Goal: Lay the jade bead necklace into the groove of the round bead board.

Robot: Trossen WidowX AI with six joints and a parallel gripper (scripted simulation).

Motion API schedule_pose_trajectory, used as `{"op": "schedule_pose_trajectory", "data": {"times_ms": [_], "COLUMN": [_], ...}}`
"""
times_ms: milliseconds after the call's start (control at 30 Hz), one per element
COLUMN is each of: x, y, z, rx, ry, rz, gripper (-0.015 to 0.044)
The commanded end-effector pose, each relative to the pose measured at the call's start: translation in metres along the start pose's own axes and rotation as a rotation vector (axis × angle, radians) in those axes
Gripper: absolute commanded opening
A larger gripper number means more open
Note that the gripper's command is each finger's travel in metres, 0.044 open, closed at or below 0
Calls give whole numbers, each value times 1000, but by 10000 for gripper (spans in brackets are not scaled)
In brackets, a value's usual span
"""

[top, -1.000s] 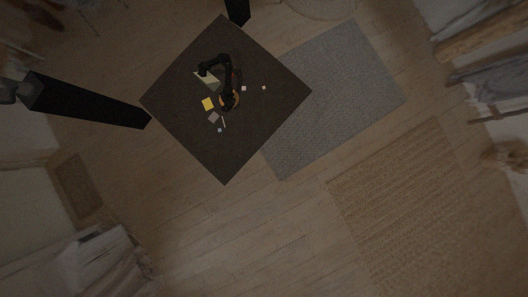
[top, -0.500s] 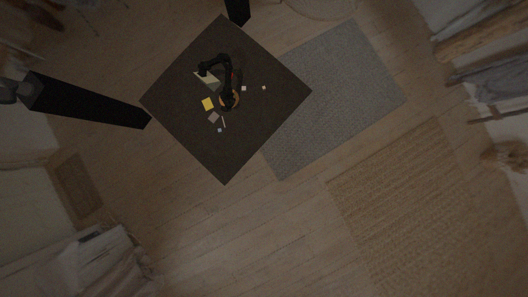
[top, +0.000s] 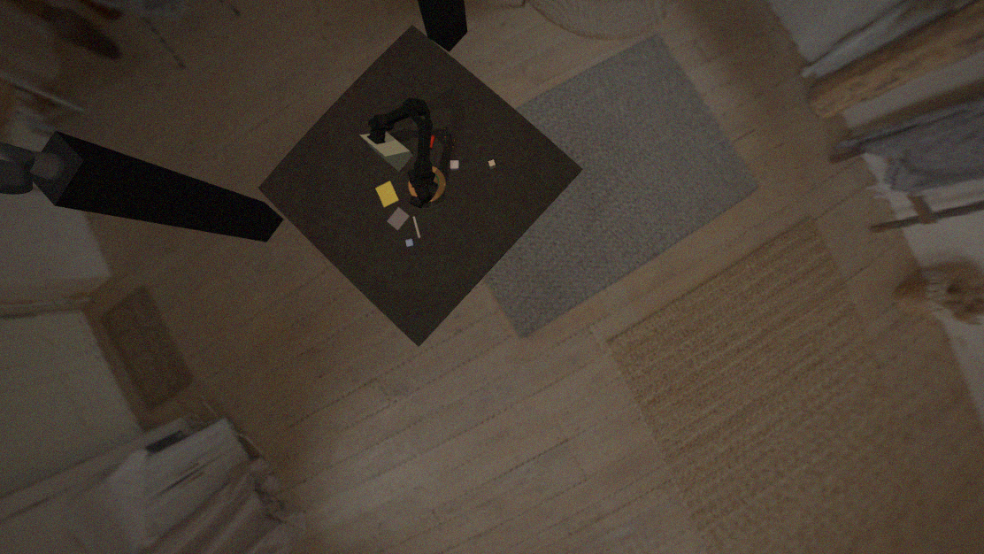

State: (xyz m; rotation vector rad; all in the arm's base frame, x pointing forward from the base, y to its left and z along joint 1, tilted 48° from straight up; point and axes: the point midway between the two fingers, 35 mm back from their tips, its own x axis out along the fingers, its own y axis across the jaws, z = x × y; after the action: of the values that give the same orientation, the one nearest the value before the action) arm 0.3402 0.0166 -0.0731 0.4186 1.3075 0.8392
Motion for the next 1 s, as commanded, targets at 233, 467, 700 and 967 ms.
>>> {"op": "schedule_pose_trajectory", "data": {"times_ms": [233, 467, 700, 967], "x": [-18, -16, -6, 7], "y": [-1, -2, -2, -2], "z": [-6, -3, -4, -5], "rx": [92, 81, 85, 90], "ry": [-8, -16, -13, -10], "rz": [-10, -15, -13, -10], "gripper": [120, 120, 120, 120]}}
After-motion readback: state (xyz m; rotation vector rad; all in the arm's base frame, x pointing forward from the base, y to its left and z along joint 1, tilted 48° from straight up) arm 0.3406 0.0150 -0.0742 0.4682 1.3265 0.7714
